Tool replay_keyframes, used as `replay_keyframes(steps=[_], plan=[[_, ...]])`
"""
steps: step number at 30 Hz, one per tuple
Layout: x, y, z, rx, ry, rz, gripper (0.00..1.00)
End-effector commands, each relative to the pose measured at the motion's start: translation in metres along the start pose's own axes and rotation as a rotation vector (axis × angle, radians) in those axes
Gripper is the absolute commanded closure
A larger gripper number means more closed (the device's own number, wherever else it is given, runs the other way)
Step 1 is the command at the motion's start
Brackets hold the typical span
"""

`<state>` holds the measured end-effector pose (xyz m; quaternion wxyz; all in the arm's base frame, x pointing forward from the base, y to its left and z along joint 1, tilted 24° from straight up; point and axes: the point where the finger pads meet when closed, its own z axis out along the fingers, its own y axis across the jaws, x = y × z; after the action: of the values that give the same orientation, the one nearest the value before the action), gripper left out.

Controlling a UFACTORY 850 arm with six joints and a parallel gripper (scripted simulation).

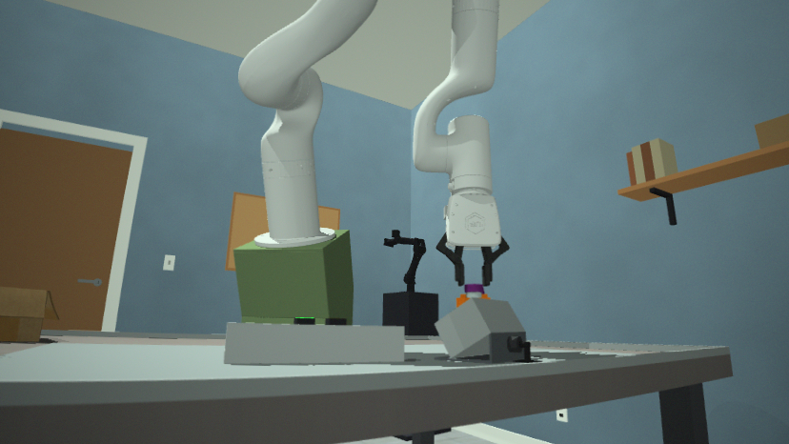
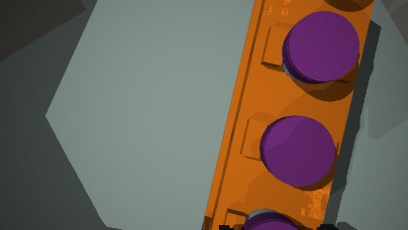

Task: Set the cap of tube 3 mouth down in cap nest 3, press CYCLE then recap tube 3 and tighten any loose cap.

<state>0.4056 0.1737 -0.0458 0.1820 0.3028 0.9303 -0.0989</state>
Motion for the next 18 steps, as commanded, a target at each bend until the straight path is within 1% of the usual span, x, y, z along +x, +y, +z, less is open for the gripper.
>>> replay_keyframes(steps=[1,18], plan=[[-0.0002,0.0006,0.0009,-0.002,-0.001,0.000,0.54],[-0.0001,0.0005,0.0083,-0.002,-0.001,0.000,0.54]])
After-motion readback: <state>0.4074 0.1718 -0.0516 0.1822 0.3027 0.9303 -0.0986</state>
